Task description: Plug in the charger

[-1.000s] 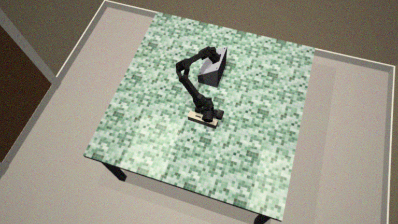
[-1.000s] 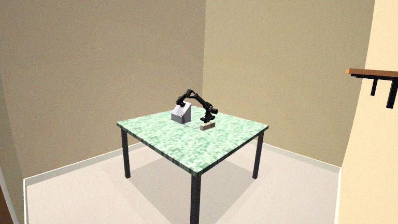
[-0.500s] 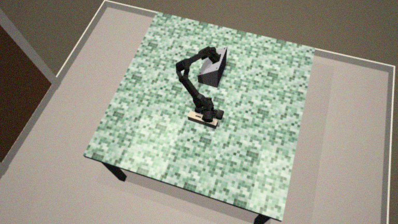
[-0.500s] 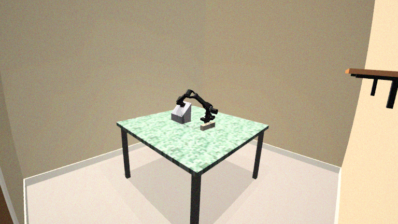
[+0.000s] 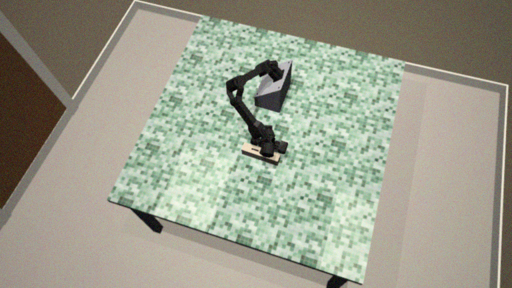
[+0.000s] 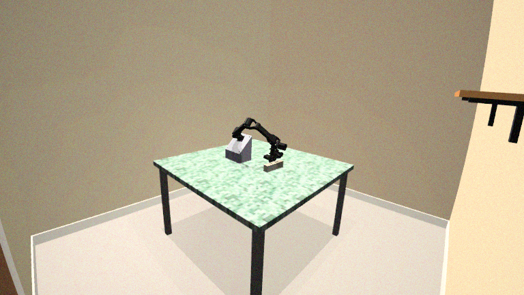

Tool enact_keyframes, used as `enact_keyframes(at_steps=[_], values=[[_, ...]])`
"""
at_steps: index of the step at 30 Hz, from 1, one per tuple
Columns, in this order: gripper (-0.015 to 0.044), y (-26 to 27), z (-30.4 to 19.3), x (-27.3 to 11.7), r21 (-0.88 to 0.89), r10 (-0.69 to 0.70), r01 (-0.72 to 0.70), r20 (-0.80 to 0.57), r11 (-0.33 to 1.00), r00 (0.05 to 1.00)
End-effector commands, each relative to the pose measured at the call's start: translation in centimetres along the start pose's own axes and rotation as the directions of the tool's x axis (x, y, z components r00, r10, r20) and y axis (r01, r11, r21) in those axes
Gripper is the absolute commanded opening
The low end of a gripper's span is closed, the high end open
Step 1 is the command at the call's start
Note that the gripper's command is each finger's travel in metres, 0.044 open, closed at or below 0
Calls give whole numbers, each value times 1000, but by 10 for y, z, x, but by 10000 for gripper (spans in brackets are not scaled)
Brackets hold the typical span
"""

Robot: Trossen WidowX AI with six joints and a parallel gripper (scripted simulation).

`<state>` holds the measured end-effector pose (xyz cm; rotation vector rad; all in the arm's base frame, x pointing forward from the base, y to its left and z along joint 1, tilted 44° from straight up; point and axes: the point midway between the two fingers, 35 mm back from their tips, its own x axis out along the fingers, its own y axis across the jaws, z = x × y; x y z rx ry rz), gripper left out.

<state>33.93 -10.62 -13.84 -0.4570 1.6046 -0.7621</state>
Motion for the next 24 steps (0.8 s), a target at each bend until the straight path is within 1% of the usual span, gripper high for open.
enact_keyframes(at_steps=[1,21,24], values=[[0,0,8,-2,18,6,-7,24,1000,1000],[0,0,0,0,1,1,-1,1,1000,1000],[79,0,0,0,1,1,-1,1,1000,1000]])
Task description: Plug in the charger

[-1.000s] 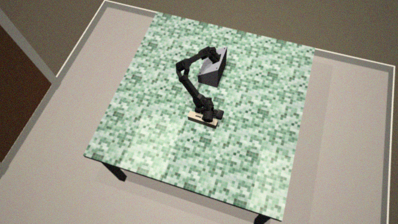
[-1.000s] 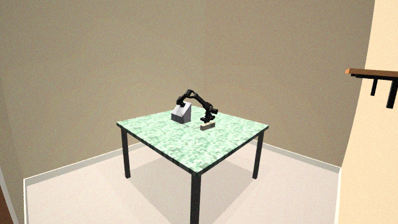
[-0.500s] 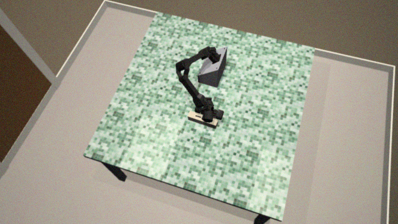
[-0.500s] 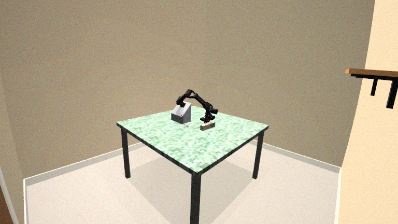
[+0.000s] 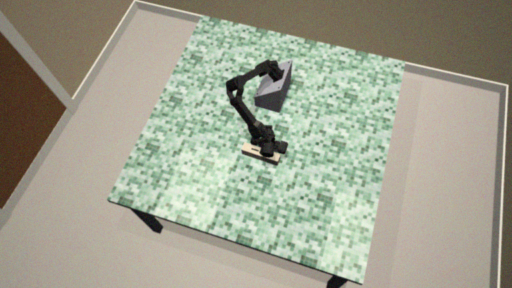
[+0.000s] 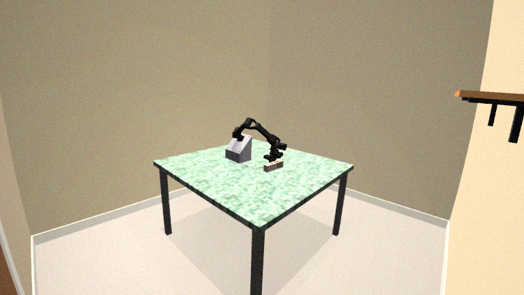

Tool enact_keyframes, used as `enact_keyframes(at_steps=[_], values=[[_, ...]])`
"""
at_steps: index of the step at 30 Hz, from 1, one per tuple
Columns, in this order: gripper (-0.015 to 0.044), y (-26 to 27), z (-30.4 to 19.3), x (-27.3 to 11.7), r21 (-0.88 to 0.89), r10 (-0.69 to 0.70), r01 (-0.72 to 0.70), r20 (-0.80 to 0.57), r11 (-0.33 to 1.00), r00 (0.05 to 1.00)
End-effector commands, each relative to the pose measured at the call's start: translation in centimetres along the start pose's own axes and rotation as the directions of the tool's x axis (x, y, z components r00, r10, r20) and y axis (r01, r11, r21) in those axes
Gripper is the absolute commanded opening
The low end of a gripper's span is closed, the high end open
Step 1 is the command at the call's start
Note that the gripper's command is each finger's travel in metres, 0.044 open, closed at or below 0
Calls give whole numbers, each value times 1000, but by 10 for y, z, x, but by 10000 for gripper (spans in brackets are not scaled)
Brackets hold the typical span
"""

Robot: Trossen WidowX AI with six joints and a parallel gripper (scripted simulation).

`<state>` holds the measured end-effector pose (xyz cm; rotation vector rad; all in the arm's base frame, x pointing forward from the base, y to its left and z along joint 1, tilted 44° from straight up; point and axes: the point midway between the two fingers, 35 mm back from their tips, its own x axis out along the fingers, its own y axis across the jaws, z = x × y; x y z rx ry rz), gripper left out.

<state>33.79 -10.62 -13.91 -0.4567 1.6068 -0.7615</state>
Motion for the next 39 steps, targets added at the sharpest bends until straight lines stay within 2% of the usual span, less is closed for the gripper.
enact_keyframes(at_steps=[1,14,39], values=[[105,0,1,0,2,0,0,2,1000,1000],[440,0,1,0,2,0,0,3,1000,1000],[440,0,-5,0,11,3,-3,14,1000,1000]])
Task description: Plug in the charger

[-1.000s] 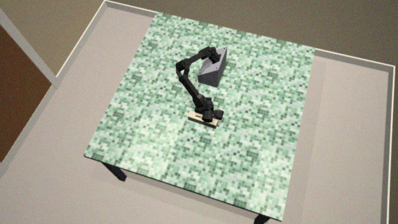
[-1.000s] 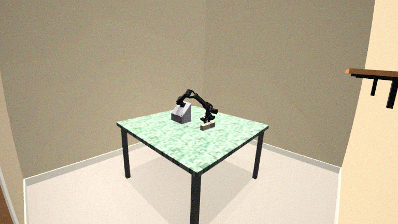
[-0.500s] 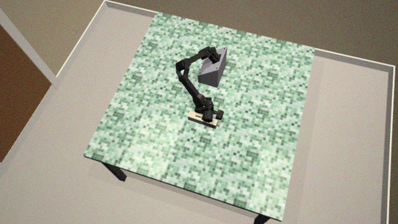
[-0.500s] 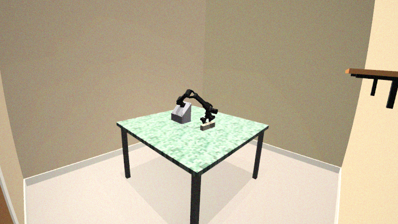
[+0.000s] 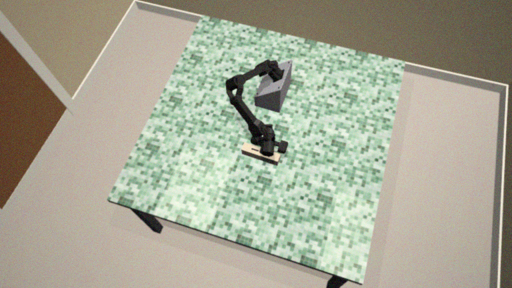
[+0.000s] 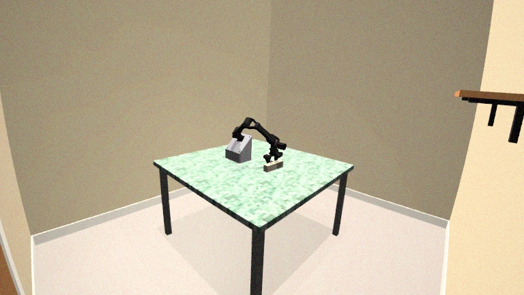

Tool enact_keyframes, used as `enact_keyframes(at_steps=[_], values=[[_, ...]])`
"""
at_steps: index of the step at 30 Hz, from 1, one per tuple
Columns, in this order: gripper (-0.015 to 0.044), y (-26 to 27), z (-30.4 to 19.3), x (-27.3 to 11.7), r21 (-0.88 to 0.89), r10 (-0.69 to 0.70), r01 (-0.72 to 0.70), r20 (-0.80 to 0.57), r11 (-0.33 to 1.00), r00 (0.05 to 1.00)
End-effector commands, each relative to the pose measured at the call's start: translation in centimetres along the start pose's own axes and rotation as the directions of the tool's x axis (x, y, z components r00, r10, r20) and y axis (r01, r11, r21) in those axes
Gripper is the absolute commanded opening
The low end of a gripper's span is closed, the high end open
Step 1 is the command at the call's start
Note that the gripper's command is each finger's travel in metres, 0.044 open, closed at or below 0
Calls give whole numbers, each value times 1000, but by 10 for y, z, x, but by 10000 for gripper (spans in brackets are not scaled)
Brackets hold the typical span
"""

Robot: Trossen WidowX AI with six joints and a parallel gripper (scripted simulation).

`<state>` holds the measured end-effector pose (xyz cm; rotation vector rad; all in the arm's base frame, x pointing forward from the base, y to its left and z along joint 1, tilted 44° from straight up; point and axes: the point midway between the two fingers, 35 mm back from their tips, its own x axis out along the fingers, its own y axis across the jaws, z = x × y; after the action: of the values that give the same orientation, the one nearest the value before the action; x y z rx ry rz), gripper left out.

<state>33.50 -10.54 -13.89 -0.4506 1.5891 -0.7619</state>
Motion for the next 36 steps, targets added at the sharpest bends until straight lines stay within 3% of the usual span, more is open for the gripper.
enact_keyframes(at_steps=[1,36], values=[[440,0,-3,0,1,0,0,0,1000,1000],[440,1,-18,2,8,2,-2,10,1000,1000]])
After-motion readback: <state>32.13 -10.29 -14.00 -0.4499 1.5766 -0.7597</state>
